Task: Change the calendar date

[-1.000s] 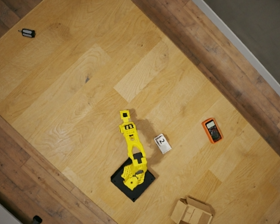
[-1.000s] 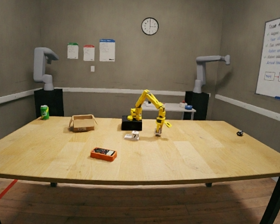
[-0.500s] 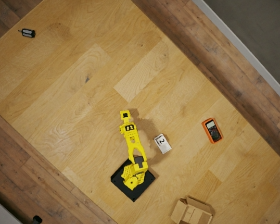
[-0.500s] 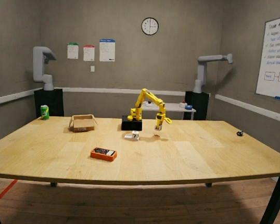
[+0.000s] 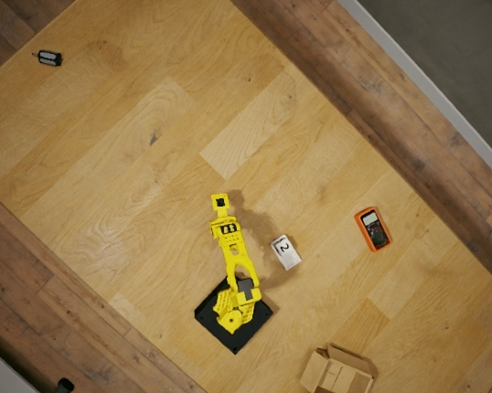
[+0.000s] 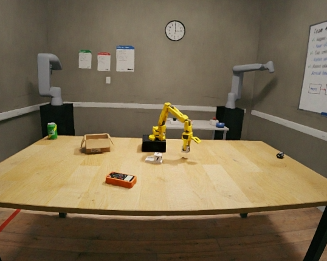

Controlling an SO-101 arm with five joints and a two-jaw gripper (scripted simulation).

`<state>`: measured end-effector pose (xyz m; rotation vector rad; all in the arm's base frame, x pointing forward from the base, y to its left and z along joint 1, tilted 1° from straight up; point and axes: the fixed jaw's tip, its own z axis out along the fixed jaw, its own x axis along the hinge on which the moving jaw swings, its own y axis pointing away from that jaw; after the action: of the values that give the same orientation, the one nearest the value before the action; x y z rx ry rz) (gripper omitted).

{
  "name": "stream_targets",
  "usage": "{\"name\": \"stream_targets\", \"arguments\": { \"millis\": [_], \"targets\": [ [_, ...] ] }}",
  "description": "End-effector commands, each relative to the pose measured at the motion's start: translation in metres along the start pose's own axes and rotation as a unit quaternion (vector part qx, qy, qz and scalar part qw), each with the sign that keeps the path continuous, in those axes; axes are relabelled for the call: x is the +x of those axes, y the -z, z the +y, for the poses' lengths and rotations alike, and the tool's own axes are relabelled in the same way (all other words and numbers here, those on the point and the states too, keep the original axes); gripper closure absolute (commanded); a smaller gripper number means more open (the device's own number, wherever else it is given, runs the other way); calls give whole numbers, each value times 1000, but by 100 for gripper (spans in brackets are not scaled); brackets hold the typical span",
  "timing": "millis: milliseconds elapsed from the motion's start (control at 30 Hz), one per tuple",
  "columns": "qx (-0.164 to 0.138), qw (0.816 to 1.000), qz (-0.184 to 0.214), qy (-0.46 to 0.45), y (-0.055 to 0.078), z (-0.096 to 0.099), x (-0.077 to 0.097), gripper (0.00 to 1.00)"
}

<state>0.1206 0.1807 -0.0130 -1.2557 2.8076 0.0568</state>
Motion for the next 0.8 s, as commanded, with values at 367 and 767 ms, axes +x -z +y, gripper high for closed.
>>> {"name": "stream_targets", "arguments": {
  "millis": [367, 767],
  "targets": [
    [-15, 989, -147, 8, -1, 0, -3, 100],
    [-16, 987, -162, 9, -2, 0, -4, 100]
  ]
}}
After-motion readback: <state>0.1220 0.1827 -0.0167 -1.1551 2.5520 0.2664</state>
